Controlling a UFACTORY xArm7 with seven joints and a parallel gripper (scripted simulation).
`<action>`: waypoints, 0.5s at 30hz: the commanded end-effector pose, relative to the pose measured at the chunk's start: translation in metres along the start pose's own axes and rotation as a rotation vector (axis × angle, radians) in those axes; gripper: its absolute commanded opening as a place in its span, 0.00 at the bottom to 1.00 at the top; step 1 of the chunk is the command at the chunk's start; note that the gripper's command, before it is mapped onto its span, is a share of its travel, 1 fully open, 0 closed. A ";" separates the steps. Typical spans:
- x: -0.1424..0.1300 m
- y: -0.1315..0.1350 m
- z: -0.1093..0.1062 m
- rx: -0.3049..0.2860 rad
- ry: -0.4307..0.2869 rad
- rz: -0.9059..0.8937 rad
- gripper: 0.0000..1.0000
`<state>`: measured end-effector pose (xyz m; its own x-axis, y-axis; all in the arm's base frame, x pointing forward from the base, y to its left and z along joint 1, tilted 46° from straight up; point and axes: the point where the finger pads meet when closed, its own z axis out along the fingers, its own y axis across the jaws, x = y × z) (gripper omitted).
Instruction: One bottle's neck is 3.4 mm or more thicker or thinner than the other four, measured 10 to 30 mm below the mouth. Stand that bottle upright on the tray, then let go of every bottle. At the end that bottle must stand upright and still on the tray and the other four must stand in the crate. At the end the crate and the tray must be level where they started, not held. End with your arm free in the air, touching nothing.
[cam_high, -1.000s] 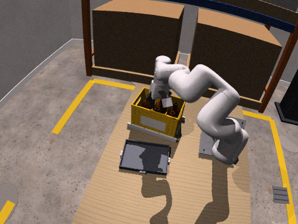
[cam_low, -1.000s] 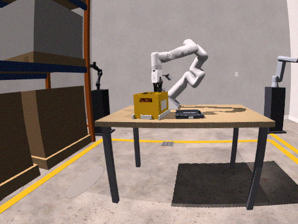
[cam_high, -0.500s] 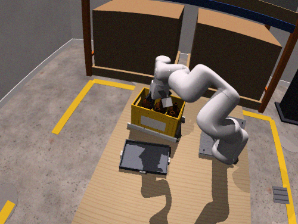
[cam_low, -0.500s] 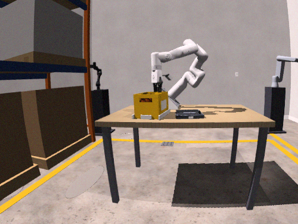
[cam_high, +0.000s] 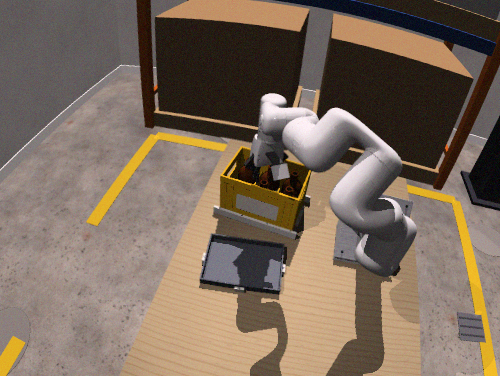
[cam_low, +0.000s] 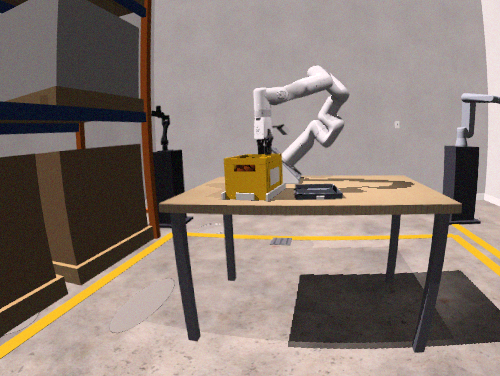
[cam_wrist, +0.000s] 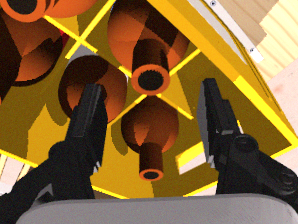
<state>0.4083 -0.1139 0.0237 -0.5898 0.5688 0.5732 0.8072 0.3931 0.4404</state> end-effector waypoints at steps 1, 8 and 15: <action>-0.001 0.000 -0.001 -0.001 -0.005 0.000 0.65; -0.001 0.000 0.001 -0.001 -0.005 0.000 0.65; -0.001 0.000 0.007 -0.001 -0.005 0.000 0.65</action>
<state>0.4084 -0.1100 0.0200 -0.5898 0.5688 0.5733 0.8072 0.3931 0.4403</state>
